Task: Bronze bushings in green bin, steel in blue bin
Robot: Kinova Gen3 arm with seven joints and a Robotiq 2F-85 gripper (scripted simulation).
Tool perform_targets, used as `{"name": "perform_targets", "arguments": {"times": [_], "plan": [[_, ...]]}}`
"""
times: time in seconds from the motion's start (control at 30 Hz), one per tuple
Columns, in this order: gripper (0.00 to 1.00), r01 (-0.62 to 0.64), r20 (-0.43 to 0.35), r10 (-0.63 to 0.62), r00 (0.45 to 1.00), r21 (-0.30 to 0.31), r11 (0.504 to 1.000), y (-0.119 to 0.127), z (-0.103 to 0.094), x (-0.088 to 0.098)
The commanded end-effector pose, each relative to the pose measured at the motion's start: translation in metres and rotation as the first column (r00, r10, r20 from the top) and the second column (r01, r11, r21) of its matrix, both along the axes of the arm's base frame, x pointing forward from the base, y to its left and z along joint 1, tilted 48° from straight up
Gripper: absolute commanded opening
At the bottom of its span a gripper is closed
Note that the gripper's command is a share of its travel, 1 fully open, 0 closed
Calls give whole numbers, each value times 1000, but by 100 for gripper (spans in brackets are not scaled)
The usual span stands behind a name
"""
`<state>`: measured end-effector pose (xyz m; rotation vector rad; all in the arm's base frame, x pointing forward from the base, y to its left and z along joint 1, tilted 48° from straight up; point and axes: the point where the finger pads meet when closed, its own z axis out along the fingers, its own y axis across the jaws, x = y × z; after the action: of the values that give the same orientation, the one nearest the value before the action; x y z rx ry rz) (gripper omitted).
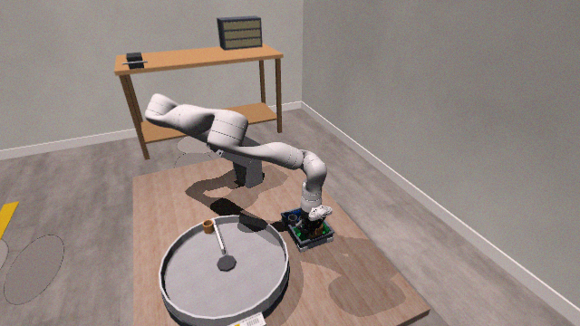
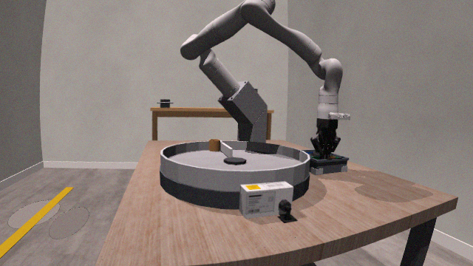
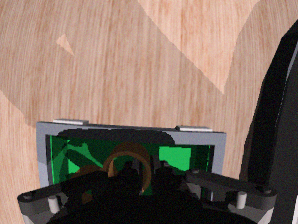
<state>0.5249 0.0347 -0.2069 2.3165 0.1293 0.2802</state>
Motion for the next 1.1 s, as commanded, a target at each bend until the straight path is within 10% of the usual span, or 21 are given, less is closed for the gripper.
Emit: {"name": "perform_targets", "arguments": {"times": [0.0, 0.13, 0.17, 1.07], "plan": [[0, -1, 1, 1, 1000, 1, 1000, 1, 0, 1], [0, -1, 1, 1, 1000, 1, 1000, 1, 0, 1], [19, -1, 1, 1, 1000, 1, 1000, 1, 0, 1], [19, -1, 1, 1, 1000, 1, 1000, 1, 1, 1]]}}
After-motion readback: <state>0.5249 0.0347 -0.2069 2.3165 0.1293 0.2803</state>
